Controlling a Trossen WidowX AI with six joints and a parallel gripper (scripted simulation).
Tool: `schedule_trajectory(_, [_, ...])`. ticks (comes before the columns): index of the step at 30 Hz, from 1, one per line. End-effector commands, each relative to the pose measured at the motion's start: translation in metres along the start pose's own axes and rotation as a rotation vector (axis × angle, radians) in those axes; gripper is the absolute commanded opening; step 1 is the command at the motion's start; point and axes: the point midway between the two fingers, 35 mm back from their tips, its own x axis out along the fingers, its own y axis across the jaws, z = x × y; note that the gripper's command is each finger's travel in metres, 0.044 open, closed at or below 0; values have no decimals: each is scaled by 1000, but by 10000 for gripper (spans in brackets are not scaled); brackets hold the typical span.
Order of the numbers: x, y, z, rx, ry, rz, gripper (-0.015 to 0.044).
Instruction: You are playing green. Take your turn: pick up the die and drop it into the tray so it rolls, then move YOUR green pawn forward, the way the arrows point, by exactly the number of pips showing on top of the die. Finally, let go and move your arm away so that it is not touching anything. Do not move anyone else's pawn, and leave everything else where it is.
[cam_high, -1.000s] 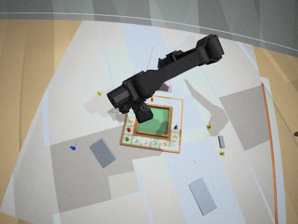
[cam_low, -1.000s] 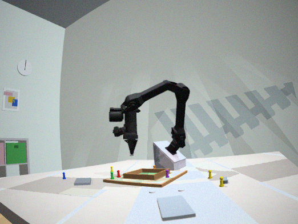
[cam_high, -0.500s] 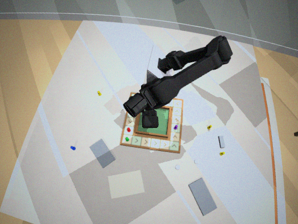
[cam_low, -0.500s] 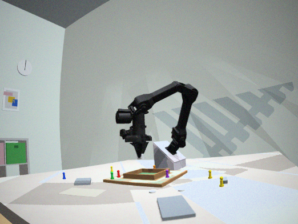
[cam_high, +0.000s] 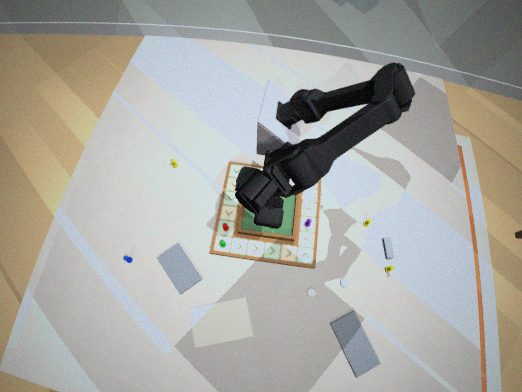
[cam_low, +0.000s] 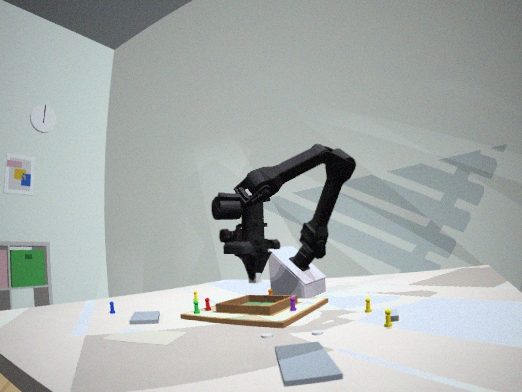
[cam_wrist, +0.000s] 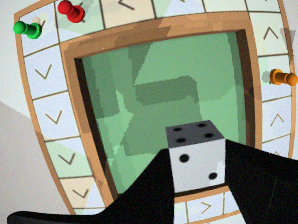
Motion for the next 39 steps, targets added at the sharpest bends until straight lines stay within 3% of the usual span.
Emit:
schedule_trajectory(1, [5, -5, -1, 4, -86, -41, 0])
schedule_trajectory(12, [13, -10, 2, 9, -441, -93, 0])
schedule_trajectory(23, [13, -8, 2, 11, -776, 7, 0])
schedule_trajectory(31, [-24, 1, -25, 11, -795, 19, 0])
schedule_trajectory(39, [-23, 0, -25, 5, -789, 22, 0])
